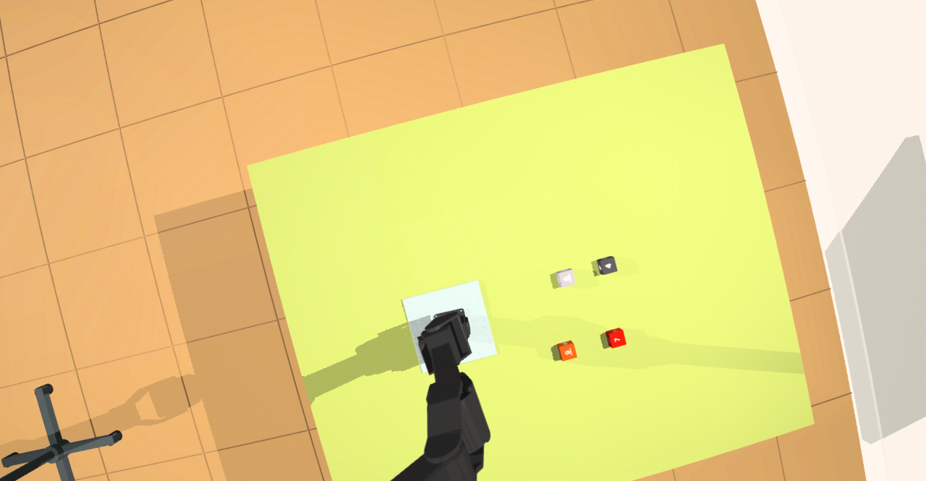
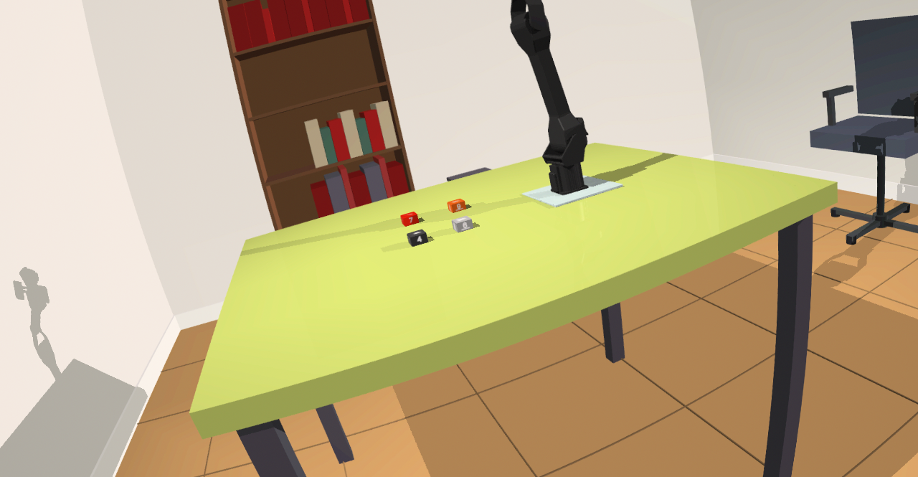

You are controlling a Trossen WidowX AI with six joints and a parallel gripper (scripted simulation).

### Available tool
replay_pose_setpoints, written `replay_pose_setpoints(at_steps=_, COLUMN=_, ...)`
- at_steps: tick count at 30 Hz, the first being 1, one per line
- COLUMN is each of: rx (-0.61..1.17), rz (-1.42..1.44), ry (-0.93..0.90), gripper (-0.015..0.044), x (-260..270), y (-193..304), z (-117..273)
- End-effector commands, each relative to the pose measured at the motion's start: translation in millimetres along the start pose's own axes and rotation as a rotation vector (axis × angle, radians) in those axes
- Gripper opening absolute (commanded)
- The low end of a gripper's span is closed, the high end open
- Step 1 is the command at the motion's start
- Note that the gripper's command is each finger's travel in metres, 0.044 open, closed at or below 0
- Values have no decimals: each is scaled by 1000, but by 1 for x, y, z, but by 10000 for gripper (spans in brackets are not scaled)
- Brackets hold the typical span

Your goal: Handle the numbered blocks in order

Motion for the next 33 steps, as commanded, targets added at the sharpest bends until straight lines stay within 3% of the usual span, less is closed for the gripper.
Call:
replay_pose_setpoints(at_steps=1, rx=1, rz=-1, ry=-6, gripper=400, x=1, y=0, z=0)
replay_pose_setpoints(at_steps=6, rx=47, rz=-30, ry=-203, gripper=400, x=47, y=8, z=19)
replay_pose_setpoints(at_steps=13, rx=154, rz=-26, ry=-687, gripper=400, x=149, y=24, z=98)
replay_pose_setpoints(at_steps=23, rx=221, rz=95, ry=-1377, gripper=400, x=224, y=31, z=278)
replay_pose_setpoints(at_steps=33, rx=156, rz=340, ry=-2025, gripper=400, x=186, y=40, z=470)
Point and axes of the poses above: the point midway between the two fingers, 35 mm back from their tips, its own z axis back along the fingers, its own x axis across the jaws, y = z × x, the point moved 5 cm from there along z, back along the fingers, and after that the axes turned 10 degrees about -z, right-handed, at the moved point
